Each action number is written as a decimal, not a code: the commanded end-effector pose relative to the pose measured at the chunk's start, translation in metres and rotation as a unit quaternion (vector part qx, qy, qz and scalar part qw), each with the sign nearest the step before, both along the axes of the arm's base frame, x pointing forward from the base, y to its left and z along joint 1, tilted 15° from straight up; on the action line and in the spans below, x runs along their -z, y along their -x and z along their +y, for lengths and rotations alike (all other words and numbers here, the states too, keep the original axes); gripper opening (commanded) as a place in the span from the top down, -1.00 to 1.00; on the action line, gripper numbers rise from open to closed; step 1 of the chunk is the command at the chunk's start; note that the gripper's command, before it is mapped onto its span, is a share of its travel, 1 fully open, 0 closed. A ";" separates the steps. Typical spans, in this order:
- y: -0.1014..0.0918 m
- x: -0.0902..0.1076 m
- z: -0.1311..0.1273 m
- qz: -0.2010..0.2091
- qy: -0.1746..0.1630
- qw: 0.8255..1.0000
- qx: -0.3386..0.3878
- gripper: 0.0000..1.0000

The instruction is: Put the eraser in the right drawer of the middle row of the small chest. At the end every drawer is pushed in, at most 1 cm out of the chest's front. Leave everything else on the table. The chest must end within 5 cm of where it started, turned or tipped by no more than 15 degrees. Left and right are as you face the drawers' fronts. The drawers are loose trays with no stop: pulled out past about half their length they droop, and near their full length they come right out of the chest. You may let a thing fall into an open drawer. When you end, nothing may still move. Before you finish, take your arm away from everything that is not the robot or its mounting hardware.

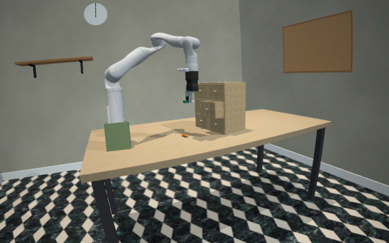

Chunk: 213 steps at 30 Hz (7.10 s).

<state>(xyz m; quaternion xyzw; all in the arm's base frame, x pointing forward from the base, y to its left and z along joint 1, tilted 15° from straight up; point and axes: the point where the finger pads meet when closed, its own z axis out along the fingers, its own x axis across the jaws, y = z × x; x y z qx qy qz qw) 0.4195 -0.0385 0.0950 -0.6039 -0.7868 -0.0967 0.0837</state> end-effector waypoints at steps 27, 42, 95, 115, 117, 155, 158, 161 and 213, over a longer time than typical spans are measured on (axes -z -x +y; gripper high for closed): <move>-0.005 -0.031 -0.006 -0.011 -0.002 1.000 -0.001 0.09; -0.005 -0.031 -0.006 -0.032 -0.008 0.999 0.005 0.09; 0.000 -0.028 -0.007 -0.254 -0.070 0.963 0.064 0.09; 0.002 -0.027 -0.007 -0.329 -0.092 0.936 0.084 0.09; 0.002 -0.027 -0.007 -0.336 -0.093 0.933 0.086 0.09; 0.004 -0.026 -0.007 -0.401 -0.111 0.903 0.103 0.09; 0.004 -0.026 -0.007 -0.401 -0.111 0.903 0.103 0.09; 0.004 -0.026 -0.007 -0.402 -0.112 0.903 0.104 0.09; -0.086 -0.033 0.016 -0.403 -0.112 0.903 0.104 0.09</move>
